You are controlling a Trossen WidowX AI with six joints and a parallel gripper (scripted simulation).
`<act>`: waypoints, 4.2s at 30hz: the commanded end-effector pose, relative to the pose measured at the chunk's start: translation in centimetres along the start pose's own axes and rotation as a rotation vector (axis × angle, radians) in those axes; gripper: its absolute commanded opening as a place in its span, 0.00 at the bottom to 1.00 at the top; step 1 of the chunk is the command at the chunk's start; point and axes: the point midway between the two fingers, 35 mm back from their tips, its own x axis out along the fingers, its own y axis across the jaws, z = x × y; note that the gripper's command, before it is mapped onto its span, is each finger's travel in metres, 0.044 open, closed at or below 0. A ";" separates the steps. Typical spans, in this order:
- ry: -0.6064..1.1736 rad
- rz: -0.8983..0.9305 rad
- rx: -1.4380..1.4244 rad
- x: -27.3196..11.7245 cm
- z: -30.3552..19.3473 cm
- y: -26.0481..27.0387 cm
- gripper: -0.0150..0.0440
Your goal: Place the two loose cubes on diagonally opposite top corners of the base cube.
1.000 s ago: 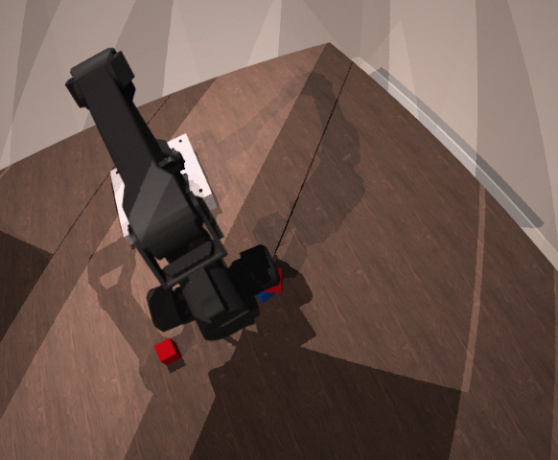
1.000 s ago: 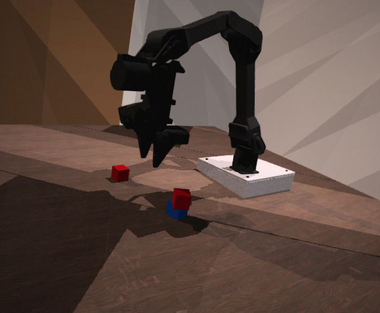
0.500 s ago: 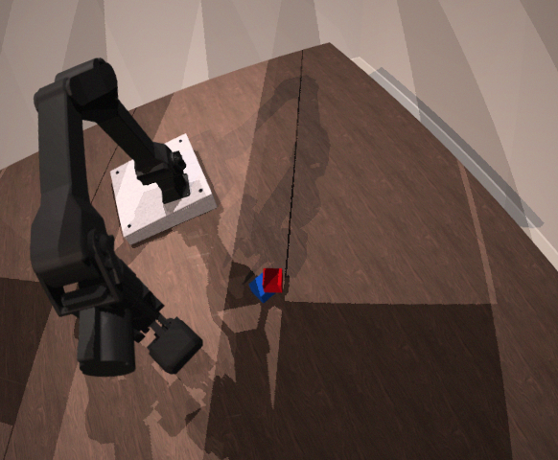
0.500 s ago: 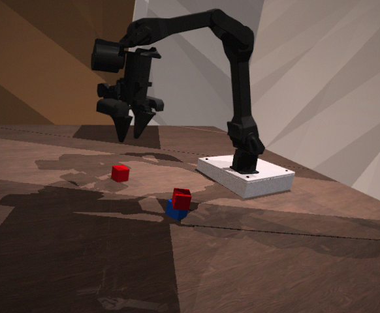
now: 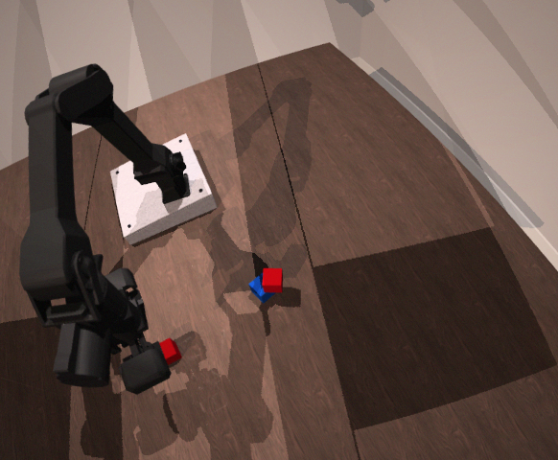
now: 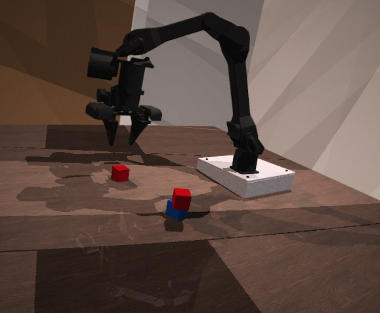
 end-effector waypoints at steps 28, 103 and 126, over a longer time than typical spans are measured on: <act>0.012 -0.022 0.002 7.3 -0.4 -0.7 0.70; 0.030 -0.011 -0.865 -3.1 -7.5 0.0 0.43; 0.041 0.008 -1.752 -2.8 -14.3 -1.4 0.43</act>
